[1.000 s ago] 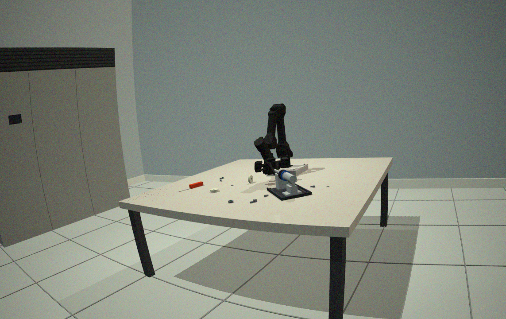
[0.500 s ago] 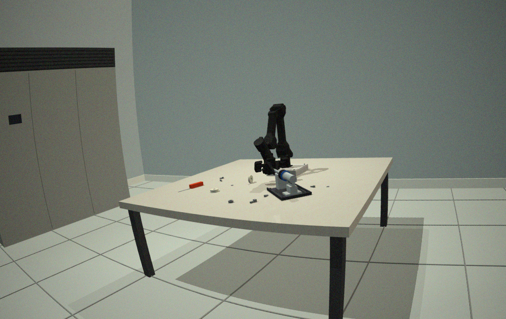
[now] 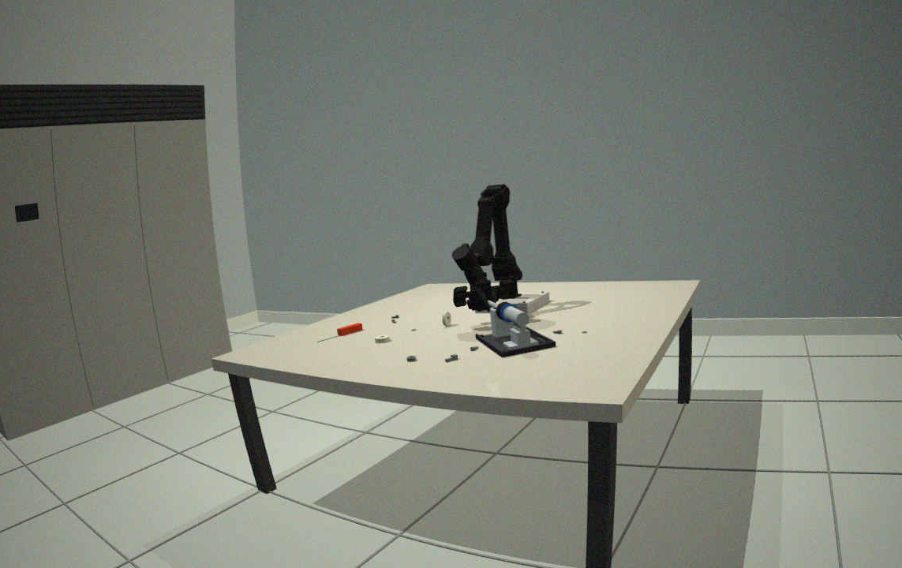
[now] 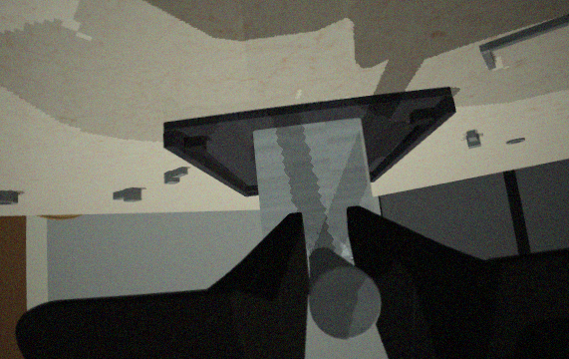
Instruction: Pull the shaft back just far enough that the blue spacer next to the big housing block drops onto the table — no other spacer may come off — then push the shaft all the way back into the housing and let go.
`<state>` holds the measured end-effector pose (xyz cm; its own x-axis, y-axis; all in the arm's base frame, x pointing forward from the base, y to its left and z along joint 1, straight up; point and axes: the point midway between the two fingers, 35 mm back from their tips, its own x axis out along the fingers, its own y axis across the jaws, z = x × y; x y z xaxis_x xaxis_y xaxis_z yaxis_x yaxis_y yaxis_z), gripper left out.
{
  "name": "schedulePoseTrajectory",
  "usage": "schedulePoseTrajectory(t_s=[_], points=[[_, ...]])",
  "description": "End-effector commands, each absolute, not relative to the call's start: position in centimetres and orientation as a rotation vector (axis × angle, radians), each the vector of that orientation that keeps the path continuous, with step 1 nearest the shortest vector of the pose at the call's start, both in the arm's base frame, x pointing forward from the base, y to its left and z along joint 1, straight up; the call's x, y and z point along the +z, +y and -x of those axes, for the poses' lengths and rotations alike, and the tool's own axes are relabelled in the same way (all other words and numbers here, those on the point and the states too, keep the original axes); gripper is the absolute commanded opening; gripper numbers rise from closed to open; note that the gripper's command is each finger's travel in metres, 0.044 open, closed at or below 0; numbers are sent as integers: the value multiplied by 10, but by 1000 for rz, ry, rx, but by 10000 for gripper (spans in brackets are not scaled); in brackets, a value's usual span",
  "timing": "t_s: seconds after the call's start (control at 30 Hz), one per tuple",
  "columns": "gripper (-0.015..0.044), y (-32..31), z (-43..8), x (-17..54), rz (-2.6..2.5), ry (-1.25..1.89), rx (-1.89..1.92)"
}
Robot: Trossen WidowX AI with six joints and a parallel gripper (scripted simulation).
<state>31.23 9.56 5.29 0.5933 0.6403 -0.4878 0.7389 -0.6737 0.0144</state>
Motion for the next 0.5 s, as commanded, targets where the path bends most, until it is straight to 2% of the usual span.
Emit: schedulePoseTrajectory(t_s=[0.0, 0.47], points=[[0, 95, -311, 53, -2605, 1147, -669], [0, 94, -310, 53, -2605, 1147, -669]])
